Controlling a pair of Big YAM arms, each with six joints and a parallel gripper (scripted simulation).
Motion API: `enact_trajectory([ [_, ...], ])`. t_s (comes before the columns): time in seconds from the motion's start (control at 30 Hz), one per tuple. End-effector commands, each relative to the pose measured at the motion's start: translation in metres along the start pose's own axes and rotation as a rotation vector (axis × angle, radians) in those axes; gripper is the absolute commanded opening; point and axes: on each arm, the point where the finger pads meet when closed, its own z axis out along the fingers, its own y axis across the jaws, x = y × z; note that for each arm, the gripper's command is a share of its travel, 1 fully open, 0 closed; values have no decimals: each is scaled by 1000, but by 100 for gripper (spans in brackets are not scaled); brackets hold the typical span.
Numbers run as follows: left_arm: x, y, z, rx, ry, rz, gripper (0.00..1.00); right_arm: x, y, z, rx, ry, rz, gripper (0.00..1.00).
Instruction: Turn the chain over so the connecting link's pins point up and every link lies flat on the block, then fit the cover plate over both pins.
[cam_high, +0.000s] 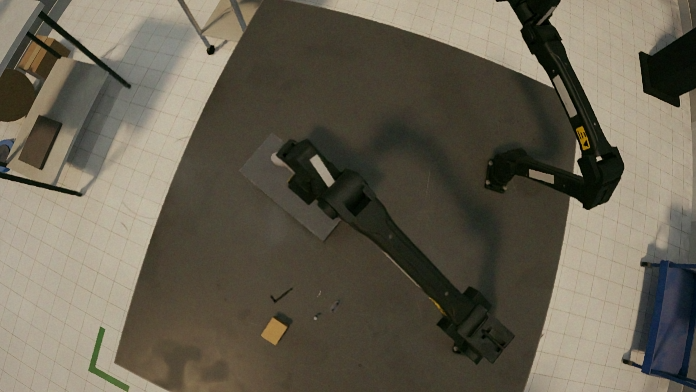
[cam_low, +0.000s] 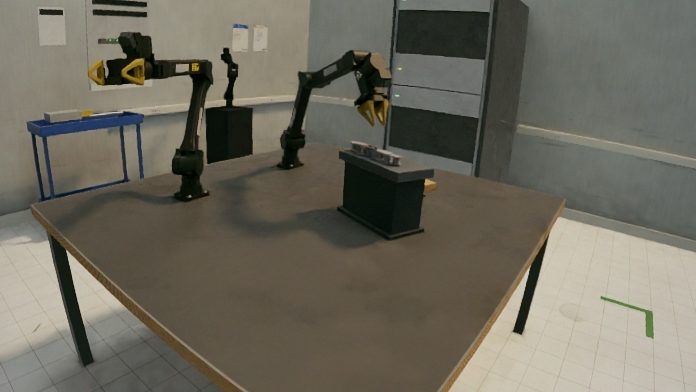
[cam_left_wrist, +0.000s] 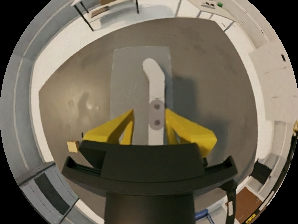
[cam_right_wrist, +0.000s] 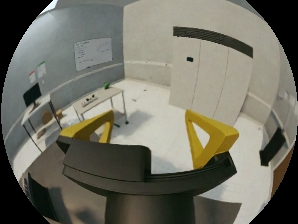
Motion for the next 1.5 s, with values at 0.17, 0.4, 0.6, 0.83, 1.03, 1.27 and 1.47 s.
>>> enact_trajectory([
  [0.17, -24, 40, -52, -15, -143, -34, 42, -13, 45, -6, -88, -30, -2, 100],
  [0.4, -26, 72, -77, -37, -235, -62, 42, -12, 94, -13, -182, -29, -2, 100],
  [0.6, -22, 115, -114, -74, -360, -97, 42, -17, 157, -29, -308, -38, 4, 100],
  [0.83, -9, 144, -144, -104, -469, -116, 42, -15, 214, -50, -425, -36, 7, 100],
  [1.03, 16, 192, -190, -173, -611, -152, 42, -15, 283, -87, -576, -37, 11, 100],
  [1.27, 57, 227, -235, -246, -763, -171, 42, -14, 350, -140, -742, -35, 17, 100],
  [1.47, 79, 240, -256, -283, -834, -178, 42, -13, 379, -168, -821, -35, 17, 100],
])
